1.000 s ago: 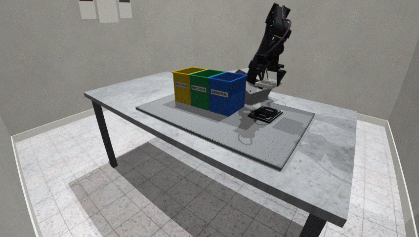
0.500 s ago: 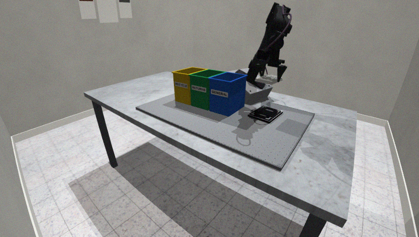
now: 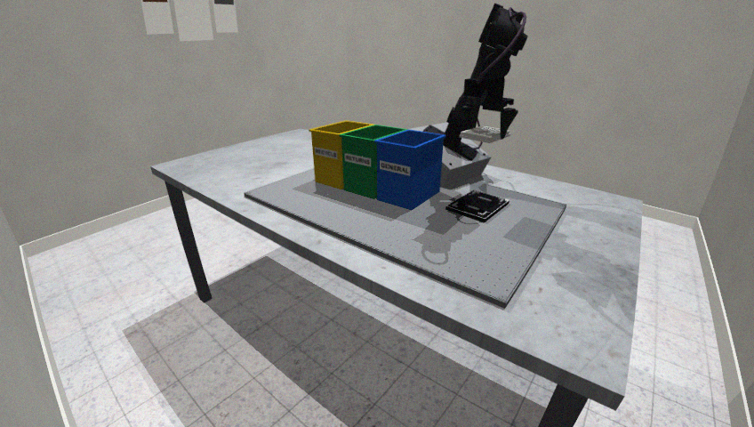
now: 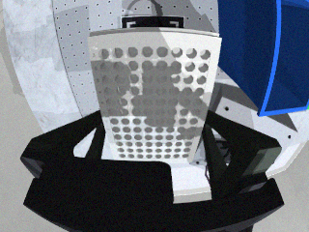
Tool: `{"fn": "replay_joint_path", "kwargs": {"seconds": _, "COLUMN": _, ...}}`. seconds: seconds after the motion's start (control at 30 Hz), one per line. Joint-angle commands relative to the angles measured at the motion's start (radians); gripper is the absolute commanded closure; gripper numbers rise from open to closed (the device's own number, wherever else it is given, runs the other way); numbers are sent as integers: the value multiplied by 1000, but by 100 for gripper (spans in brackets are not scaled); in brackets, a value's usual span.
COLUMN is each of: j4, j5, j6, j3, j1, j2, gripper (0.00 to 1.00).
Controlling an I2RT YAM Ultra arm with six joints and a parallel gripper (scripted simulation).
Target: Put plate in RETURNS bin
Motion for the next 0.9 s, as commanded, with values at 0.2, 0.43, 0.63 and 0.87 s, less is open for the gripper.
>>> {"fn": "replay_joint_path", "kwargs": {"seconds": 0.2, "j4": -57, "j5": -2, "j6": -29, "j3": 73, "j1": -31, "j2": -34, "gripper": 100}}
{"fn": "replay_joint_path", "kwargs": {"seconds": 0.43, "j4": -58, "j5": -2, "j6": -30, "j3": 73, "j1": -31, "j2": -34, "gripper": 100}}
{"fn": "replay_joint_path", "kwargs": {"seconds": 0.63, "j4": -58, "j5": -2, "j6": -30, "j3": 74, "j1": -31, "j2": -34, "gripper": 100}}
{"fn": "replay_joint_path", "kwargs": {"seconds": 0.87, "j4": -57, "j5": -2, "j6": -30, "j3": 74, "j1": -31, "j2": -34, "gripper": 100}}
